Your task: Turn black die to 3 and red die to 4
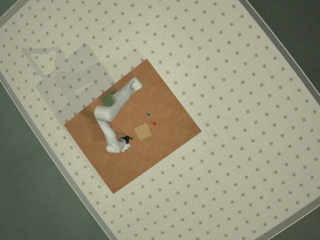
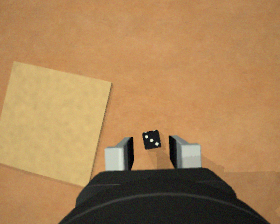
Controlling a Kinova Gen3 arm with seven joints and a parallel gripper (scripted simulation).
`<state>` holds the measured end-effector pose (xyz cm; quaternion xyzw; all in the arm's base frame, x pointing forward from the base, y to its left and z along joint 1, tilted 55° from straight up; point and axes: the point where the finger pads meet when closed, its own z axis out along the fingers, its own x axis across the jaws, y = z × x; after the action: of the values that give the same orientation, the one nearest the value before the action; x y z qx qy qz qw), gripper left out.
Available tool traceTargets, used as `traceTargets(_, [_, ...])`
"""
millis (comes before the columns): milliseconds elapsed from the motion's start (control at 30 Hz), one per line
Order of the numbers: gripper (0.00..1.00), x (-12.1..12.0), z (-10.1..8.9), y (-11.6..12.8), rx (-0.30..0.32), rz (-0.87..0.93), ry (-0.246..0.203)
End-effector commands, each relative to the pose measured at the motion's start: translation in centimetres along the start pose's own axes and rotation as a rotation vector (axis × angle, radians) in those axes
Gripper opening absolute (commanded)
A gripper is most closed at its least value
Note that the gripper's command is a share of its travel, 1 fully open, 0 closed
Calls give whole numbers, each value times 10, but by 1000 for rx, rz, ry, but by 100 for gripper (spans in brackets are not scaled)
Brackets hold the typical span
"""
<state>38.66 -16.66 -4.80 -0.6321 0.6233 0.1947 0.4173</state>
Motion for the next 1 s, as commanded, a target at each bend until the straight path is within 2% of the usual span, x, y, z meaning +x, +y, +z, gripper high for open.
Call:
traceTargets(0, [70, 1, -1, 0, 1, 0, 2])
traceTargets(967, [70, 1, 2, 0, 1, 0, 2])
